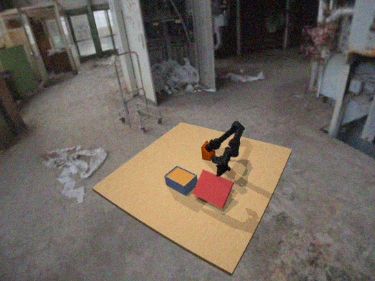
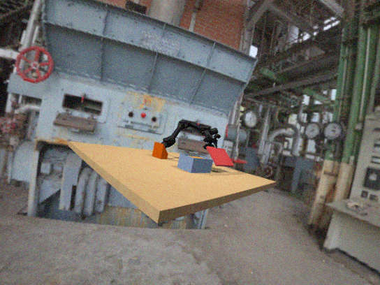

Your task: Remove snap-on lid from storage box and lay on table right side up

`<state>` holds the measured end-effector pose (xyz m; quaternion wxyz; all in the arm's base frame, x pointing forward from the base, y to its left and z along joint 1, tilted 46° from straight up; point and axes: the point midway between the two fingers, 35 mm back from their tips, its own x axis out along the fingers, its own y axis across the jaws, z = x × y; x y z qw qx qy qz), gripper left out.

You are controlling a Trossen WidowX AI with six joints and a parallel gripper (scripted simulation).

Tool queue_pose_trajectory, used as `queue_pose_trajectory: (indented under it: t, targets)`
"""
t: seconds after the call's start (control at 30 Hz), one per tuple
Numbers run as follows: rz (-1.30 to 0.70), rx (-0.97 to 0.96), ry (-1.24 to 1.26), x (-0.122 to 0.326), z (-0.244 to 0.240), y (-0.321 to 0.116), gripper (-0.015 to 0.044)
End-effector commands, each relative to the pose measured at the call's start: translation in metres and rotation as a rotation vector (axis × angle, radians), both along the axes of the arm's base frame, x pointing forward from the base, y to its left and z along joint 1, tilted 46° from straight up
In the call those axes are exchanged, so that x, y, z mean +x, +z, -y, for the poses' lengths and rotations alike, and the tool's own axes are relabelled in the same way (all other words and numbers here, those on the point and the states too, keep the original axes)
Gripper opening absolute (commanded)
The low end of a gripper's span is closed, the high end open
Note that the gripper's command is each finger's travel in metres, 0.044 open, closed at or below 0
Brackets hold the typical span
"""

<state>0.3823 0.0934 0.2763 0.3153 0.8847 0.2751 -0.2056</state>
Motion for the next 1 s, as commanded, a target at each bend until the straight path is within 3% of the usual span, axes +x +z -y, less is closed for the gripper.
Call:
queue_pose_trajectory:
  t: [0.0,0.97]
  targets:
    - [0.008,-0.001,-0.012,0.0,0.0,-0.001,0.0]
    - [0.008,0.001,-0.012,0.0,-0.017,-0.016,0.0]
